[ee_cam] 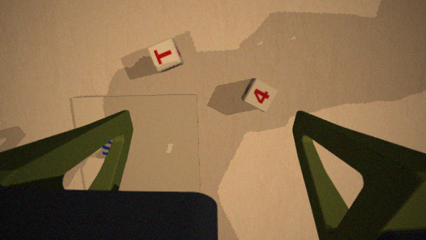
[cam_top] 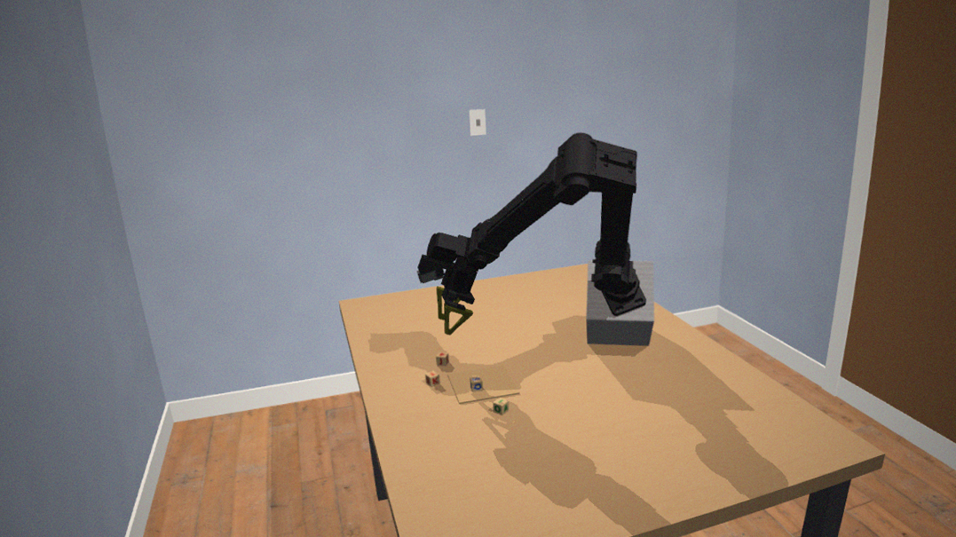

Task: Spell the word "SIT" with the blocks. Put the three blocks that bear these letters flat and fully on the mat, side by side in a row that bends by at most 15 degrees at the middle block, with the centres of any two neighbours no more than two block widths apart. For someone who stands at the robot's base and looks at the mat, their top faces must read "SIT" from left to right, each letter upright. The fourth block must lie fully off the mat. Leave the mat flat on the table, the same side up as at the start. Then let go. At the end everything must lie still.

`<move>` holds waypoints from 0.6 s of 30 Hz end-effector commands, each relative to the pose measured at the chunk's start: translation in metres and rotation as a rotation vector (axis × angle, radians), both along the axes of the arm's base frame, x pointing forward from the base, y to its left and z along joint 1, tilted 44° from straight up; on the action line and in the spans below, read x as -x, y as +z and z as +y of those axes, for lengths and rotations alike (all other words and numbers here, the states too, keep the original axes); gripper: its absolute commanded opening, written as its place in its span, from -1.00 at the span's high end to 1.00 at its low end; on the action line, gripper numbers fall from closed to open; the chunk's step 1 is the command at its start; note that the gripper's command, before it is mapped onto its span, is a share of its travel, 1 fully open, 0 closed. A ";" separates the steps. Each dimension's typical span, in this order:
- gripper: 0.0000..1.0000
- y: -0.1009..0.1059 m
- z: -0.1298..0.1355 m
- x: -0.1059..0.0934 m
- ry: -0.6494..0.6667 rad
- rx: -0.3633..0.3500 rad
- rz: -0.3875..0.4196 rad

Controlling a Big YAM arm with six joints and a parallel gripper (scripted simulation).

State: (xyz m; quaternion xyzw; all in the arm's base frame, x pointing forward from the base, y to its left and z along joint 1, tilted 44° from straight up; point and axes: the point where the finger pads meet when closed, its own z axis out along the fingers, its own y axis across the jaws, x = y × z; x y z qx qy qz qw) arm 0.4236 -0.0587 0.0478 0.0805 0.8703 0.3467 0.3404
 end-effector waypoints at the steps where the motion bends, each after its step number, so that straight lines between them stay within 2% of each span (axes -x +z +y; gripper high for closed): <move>1: -1.00 0.036 0.008 -0.011 0.068 0.046 0.014; 2: -1.00 0.036 0.008 -0.011 0.068 0.046 0.014; 4: -1.00 0.050 0.025 0.000 0.113 0.051 0.085; 7: -1.00 0.050 0.025 0.000 0.113 0.051 0.085; 10: -1.00 0.073 0.047 0.020 0.177 0.061 0.180; 11: -1.00 0.073 0.047 0.020 0.177 0.061 0.180; 15: -1.00 0.094 0.067 0.043 0.237 0.071 0.262; 18: -1.00 0.100 0.068 0.050 0.245 0.073 0.283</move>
